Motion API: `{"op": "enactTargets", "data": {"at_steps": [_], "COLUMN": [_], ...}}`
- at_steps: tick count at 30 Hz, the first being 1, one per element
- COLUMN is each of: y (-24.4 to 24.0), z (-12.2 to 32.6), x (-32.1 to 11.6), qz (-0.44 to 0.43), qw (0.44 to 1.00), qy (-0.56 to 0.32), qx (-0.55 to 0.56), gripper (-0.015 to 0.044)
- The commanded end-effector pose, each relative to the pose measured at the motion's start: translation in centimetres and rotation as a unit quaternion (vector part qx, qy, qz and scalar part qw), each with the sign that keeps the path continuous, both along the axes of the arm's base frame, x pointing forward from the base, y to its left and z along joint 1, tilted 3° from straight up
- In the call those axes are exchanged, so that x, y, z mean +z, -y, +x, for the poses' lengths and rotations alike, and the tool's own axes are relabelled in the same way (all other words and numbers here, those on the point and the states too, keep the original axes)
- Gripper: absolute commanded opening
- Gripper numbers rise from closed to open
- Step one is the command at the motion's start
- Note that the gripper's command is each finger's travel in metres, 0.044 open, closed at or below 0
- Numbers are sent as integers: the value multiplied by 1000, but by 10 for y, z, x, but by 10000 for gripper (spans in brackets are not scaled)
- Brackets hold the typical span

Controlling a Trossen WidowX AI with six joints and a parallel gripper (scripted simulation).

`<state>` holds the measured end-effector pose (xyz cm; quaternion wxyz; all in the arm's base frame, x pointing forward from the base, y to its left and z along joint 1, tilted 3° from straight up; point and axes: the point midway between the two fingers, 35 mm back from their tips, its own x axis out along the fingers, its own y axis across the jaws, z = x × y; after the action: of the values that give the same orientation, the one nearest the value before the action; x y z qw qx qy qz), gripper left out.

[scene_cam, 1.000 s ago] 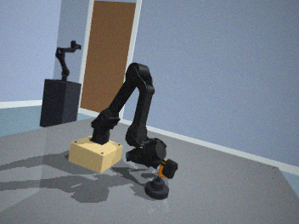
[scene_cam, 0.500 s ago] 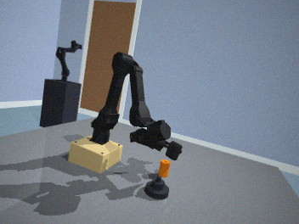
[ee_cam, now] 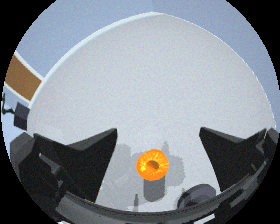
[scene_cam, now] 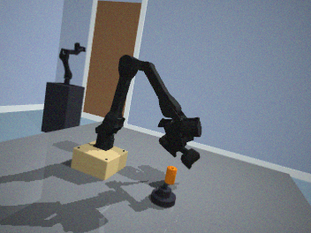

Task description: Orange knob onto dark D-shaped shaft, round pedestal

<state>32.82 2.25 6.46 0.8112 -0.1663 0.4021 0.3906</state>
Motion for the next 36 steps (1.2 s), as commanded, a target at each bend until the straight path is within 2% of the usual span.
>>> {"op": "enactTargets", "data": {"at_steps": [1, 22, 27, 32, 34, 36], "y": [6, 6, 6, 6, 6, 6], "z": [-27, -27, -27, -27, -27, -27], "x": [45, 45, 44, 43, 43, 43], "qz": [-272, -270, -216, -142, -121, -119], "qw": [951, 952, 940, 875, 849, 846], "qy": [-142, -144, -197, -248, -259, -260], "qx": [25, 17, -176, -391, -444, -450], "gripper": [440, 440, 440, 440, 440, 440]}}
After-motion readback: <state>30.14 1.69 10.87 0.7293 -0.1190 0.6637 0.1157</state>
